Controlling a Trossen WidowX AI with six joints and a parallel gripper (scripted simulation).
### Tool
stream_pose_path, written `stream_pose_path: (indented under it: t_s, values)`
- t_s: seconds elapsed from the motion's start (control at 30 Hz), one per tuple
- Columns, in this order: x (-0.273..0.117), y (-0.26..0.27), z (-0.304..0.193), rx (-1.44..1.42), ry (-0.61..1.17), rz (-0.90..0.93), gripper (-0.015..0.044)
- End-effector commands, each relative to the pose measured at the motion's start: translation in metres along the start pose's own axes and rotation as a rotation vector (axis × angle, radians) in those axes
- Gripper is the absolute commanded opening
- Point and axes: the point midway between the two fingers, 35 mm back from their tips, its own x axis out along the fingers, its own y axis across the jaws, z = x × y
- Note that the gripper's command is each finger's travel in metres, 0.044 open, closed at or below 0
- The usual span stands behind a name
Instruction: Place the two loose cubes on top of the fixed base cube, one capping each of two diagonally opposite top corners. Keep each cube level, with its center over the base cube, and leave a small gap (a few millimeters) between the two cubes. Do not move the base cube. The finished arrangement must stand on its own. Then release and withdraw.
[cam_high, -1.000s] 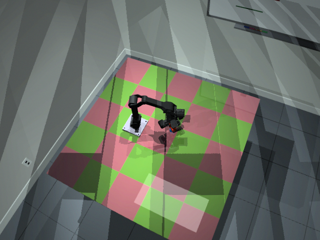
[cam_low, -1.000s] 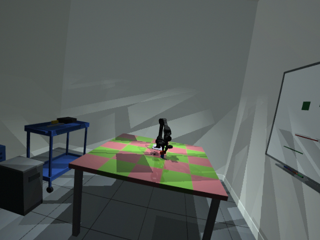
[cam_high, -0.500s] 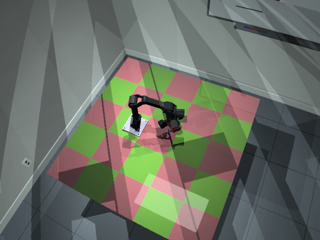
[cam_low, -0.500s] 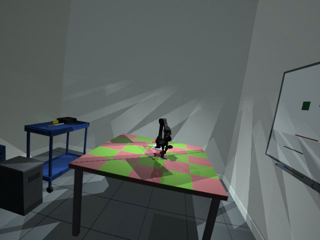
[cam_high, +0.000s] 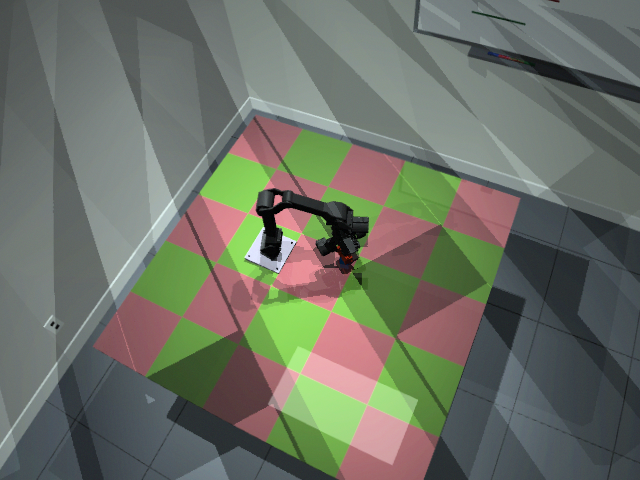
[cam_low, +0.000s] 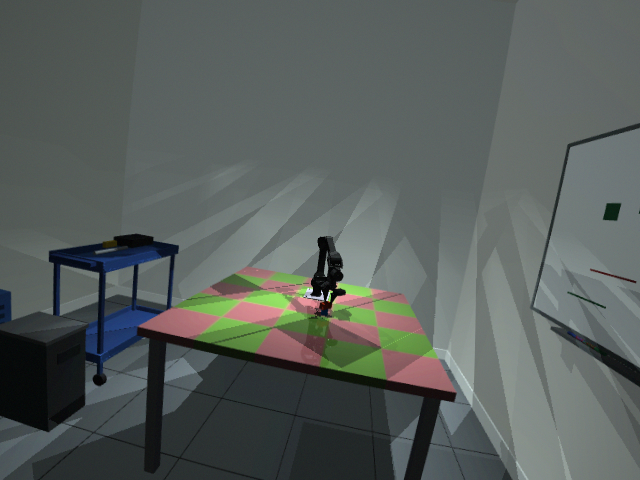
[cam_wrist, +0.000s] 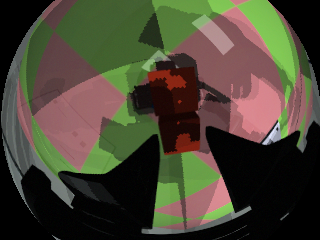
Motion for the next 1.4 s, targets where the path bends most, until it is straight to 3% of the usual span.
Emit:
stream_pose_path:
  t_s: [0.0, 0.97, 1.2, 1.37]
  values:
    - [-0.008, 0.001, 0.001, 0.001, -0.004, 0.007, 0.0205]
    - [-0.054, 0.001, 0.0, 0.001, -0.004, 0.007, 0.0205]
    - [-0.061, 0.001, 0.0, -0.004, -0.002, 0.004, 0.0389]
    - [-0.059, 0.013, -0.014, -0.004, 0.002, 0.002, 0.04]
